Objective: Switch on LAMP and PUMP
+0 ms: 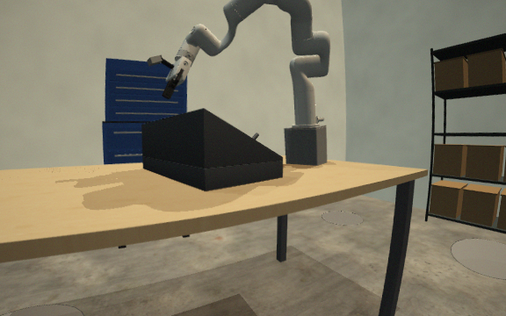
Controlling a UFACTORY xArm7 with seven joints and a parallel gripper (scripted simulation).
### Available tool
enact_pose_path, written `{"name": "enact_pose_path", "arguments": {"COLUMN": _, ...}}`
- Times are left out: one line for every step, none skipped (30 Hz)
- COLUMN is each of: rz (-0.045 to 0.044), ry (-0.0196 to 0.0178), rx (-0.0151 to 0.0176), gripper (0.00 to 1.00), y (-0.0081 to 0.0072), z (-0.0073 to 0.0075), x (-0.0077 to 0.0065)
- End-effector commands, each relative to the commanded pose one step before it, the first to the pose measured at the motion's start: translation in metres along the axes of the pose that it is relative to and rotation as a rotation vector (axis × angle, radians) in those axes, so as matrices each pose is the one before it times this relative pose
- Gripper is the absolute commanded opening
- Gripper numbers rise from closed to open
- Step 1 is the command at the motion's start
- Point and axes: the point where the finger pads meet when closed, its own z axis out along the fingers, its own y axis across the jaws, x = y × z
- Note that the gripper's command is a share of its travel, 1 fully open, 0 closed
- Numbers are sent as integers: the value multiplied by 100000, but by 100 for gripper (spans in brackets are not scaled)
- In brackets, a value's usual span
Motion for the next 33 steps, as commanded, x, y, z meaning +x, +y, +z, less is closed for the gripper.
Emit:
{"name": "enact_pose_path", "arguments": {"rz": -140, "ry": 149, "rx": -283, "gripper": 0, "y": -36, "z": -1176, "x": 104}}
{"name": "enact_pose_path", "arguments": {"rz": 1, "ry": 1, "rx": 0, "gripper": 0, "y": 0, "z": -322, "x": 0}}
{"name": "enact_pose_path", "arguments": {"rz": 0, "ry": 0, "rx": 0, "gripper": 0, "y": 0, "z": -283, "x": 0}}
{"name": "enact_pose_path", "arguments": {"rz": 0, "ry": 0, "rx": 0, "gripper": 0, "y": 0, "z": -241, "x": 0}}
{"name": "enact_pose_path", "arguments": {"rz": 0, "ry": 0, "rx": 0, "gripper": 0, "y": 0, "z": -198, "x": 0}}
{"name": "enact_pose_path", "arguments": {"rz": 1, "ry": 0, "rx": 0, "gripper": 0, "y": 0, "z": -154, "x": 0}}
{"name": "enact_pose_path", "arguments": {"rz": 0, "ry": 0, "rx": 0, "gripper": 0, "y": 0, "z": -112, "x": 0}}
{"name": "enact_pose_path", "arguments": {"rz": -1, "ry": 0, "rx": 0, "gripper": 0, "y": 0, "z": -73, "x": 0}}
{"name": "enact_pose_path", "arguments": {"rz": 0, "ry": 0, "rx": 0, "gripper": 0, "y": 0, "z": -40, "x": 0}}
{"name": "enact_pose_path", "arguments": {"rz": 0, "ry": 0, "rx": 0, "gripper": 0, "y": 0, "z": -16, "x": 0}}
{"name": "enact_pose_path", "arguments": {"rz": 0, "ry": 0, "rx": 0, "gripper": 0, "y": 0, "z": -2, "x": 0}}
{"name": "enact_pose_path", "arguments": {"rz": -3, "ry": 23, "rx": 10, "gripper": 0, "y": -6, "z": -6, "x": -3}}
{"name": "enact_pose_path", "arguments": {"rz": -21, "ry": 147, "rx": 65, "gripper": 0, "y": -40, "z": -38, "x": -22}}
{"name": "enact_pose_path", "arguments": {"rz": -55, "ry": 364, "rx": 159, "gripper": 0, "y": -101, "z": -94, "x": -56}}
{"name": "enact_pose_path", "arguments": {"rz": -102, "ry": 639, "rx": 272, "gripper": 0, "y": -185, "z": -166, "x": -103}}
{"name": "enact_pose_path", "arguments": {"rz": 0, "ry": 0, "rx": 0, "gripper": 0, "y": 0, "z": 0, "x": 0}}
{"name": "enact_pose_path", "arguments": {"rz": 0, "ry": 0, "rx": 0, "gripper": 0, "y": 0, "z": 0, "x": 0}}
{"name": "enact_pose_path", "arguments": {"rz": -163, "ry": 933, "rx": 384, "gripper": 0, "y": -287, "z": -245, "x": -164}}
{"name": "enact_pose_path", "arguments": {"rz": -238, "ry": 1206, "rx": 471, "gripper": 0, "y": -406, "z": -320, "x": -239}}
{"name": "enact_pose_path", "arguments": {"rz": -324, "ry": 1417, "rx": 516, "gripper": 0, "y": -537, "z": -382, "x": -334}}
{"name": "enact_pose_path", "arguments": {"rz": -413, "ry": 1533, "rx": 509, "gripper": 0, "y": -676, "z": -420, "x": -452}}
{"name": "enact_pose_path", "arguments": {"rz": -494, "ry": 1524, "rx": 449, "gripper": 0, "y": -815, "z": -425, "x": -598}}
{"name": "enact_pose_path", "arguments": {"rz": -549, "ry": 1379, "rx": 344, "gripper": 0, "y": -943, "z": -391, "x": -775}}
{"name": "enact_pose_path", "arguments": {"rz": -561, "ry": 1098, "rx": 206, "gripper": 0, "y": -1050, "z": -320, "x": -981}}
{"name": "enact_pose_path", "arguments": {"rz": 0, "ry": 0, "rx": 0, "gripper": 0, "y": 0, "z": 0, "x": 0}}
{"name": "enact_pose_path", "arguments": {"rz": -515, "ry": 706, "rx": 55, "gripper": 0, "y": -1126, "z": -219, "x": -1209}}
{"name": "enact_pose_path", "arguments": {"rz": 0, "ry": 0, "rx": 0, "gripper": 0, "y": 0, "z": 0, "x": 0}}
{"name": "enact_pose_path", "arguments": {"rz": -407, "ry": 239, "rx": -93, "gripper": 0, "y": -1165, "z": -102, "x": -1444}}
{"name": "enact_pose_path", "arguments": {"rz": 0, "ry": 0, "rx": 0, "gripper": 0, "y": 0, "z": 0, "x": 0}}
{"name": "enact_pose_path", "arguments": {"rz": -241, "ry": -252, "rx": -222, "gripper": 0, "y": -1163, "z": 18, "x": -1663}}
{"name": "enact_pose_path", "arguments": {"rz": 0, "ry": 0, "rx": 0, "gripper": 0, "y": 0, "z": 0, "x": 0}}
{"name": "enact_pose_path", "arguments": {"rz": -35, "ry": -715, "rx": -322, "gripper": 0, "y": -1124, "z": 123, "x": -1844}}
{"name": "enact_pose_path", "arguments": {"rz": 0, "ry": 0, "rx": 0, "gripper": 0, "y": 0, "z": 0, "x": 0}}
